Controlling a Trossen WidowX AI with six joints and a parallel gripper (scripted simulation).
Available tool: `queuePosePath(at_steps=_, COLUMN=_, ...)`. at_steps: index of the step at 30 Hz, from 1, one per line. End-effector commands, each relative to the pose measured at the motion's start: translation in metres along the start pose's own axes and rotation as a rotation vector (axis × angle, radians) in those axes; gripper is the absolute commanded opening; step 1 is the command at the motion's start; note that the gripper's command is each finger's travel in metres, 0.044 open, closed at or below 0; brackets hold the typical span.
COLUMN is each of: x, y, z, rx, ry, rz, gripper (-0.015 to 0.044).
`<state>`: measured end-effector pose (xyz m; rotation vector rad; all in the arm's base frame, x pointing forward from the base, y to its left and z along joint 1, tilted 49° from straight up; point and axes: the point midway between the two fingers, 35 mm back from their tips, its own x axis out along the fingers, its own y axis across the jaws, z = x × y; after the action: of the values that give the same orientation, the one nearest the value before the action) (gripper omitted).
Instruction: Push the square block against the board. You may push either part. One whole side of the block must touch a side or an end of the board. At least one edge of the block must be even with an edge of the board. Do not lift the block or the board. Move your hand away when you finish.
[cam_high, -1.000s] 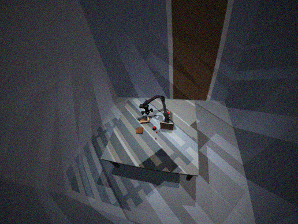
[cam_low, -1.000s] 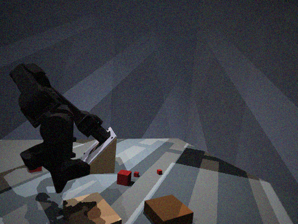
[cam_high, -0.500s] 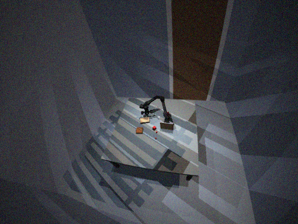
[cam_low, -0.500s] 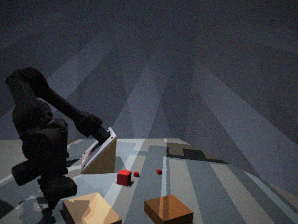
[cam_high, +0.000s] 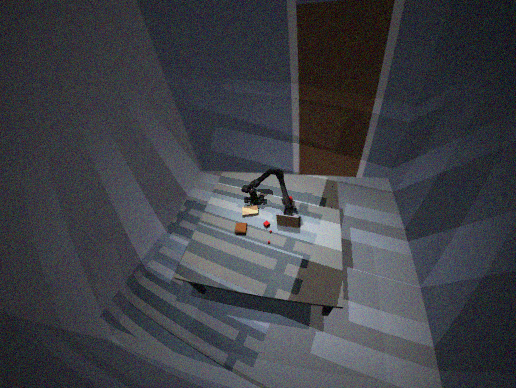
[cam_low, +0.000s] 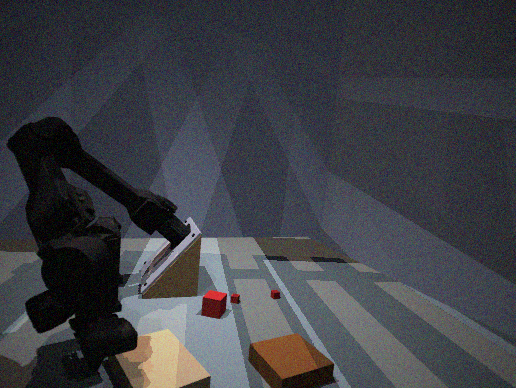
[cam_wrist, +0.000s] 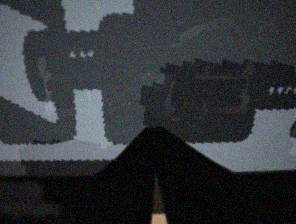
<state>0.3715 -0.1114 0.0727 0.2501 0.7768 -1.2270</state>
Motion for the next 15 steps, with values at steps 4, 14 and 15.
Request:
queuePosePath(at_steps=4, x=0.002, y=0.000, z=-0.009, rx=-0.002, ry=0.006, rz=-0.002, gripper=0.0000)
queuePosePath(at_steps=14, x=0.002, y=0.001, z=-0.017, rx=-0.002, ry=0.008, rz=-0.002, gripper=0.0000)
queuePosePath(at_steps=15, x=0.002, y=0.001, z=-0.018, rx=-0.002, ry=0.008, rz=-0.002, gripper=0.0000)
